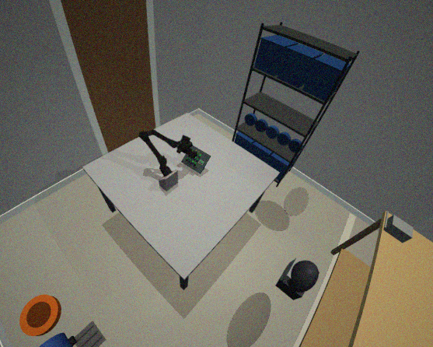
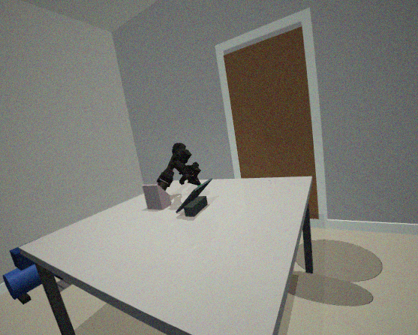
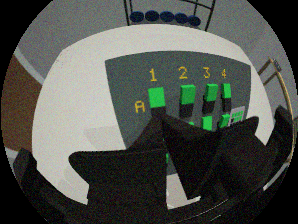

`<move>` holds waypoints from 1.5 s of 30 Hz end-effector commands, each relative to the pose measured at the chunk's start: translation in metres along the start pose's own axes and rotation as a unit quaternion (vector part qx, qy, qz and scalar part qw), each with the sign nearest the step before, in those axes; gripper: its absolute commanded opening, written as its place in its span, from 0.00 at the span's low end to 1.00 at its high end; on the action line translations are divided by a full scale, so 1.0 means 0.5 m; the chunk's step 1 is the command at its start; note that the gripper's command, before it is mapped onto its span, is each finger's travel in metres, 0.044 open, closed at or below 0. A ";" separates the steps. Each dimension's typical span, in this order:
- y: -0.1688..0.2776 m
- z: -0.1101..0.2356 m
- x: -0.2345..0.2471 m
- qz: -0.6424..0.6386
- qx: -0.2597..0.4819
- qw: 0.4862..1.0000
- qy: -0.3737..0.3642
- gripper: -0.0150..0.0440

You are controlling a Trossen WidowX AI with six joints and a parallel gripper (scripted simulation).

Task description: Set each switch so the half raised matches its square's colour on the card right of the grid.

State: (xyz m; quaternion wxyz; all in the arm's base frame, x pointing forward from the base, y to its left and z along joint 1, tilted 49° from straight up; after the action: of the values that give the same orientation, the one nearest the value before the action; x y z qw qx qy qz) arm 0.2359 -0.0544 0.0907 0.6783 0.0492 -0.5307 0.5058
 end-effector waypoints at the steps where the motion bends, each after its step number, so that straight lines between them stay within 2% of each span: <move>1: 0.000 -0.001 -0.001 -0.001 -0.001 1.000 0.002 0.25; 20: -0.001 -0.003 -0.001 0.001 0.000 1.000 0.001 0.25; 29: -0.009 0.121 -0.002 -0.001 0.014 1.000 0.005 0.25; 36: -0.010 0.124 -0.004 -0.001 0.013 1.000 0.004 0.25; 45: -0.022 0.126 -0.151 0.001 0.013 1.000 0.007 0.25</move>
State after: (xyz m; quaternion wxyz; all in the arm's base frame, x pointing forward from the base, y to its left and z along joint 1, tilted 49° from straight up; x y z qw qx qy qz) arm 0.2066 -0.1304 0.0834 0.6809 0.0545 -0.5189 0.5139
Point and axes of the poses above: the point midway between the two fingers, 35 mm back from their tips, its own z axis back along the fingers, its own x axis across the jaws, y = z × x, the point moved 7 cm from there along z, back along the fingers, and after that the axes turned 3 degrees about -z, right-handed, at the moved point
